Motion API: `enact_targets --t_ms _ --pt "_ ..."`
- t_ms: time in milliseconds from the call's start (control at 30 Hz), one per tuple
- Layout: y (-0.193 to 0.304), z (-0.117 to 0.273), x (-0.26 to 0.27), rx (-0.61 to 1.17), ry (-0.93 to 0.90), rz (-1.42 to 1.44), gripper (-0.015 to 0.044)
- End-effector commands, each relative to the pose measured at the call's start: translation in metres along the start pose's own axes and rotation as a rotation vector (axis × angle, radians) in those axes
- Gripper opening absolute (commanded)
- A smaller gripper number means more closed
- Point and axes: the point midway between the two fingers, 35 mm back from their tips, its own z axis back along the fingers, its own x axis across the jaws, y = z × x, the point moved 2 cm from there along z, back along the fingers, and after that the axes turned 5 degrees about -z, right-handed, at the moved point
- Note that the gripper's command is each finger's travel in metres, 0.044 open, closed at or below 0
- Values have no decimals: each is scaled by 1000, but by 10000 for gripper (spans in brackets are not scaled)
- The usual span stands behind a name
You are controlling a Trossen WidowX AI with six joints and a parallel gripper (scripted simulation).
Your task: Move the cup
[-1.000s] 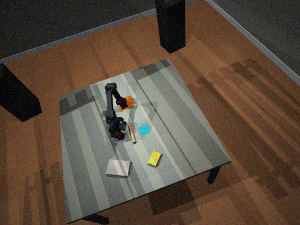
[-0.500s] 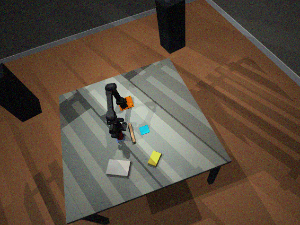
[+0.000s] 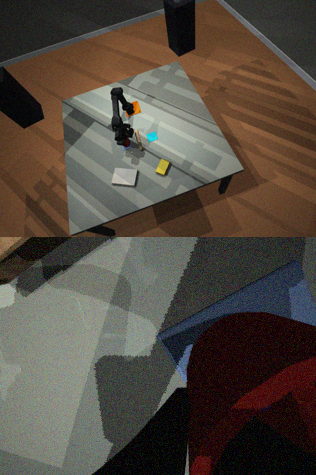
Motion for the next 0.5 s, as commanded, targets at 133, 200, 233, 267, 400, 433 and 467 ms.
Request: enact_targets --t_ms 133,200,233,267,400,433,467 --pt "-1 23 -2 0 7 1 0" --pt "-1 29 -2 0 7 1 0" --pt "-1 32 -2 1 7 1 0" --pt "-1 35 -1 1 7 2 0" --pt "-1 48 0 2 6 2 0" --pt "-1 50 0 2 6 2 0" --pt "-1 52 0 2 6 3 0"
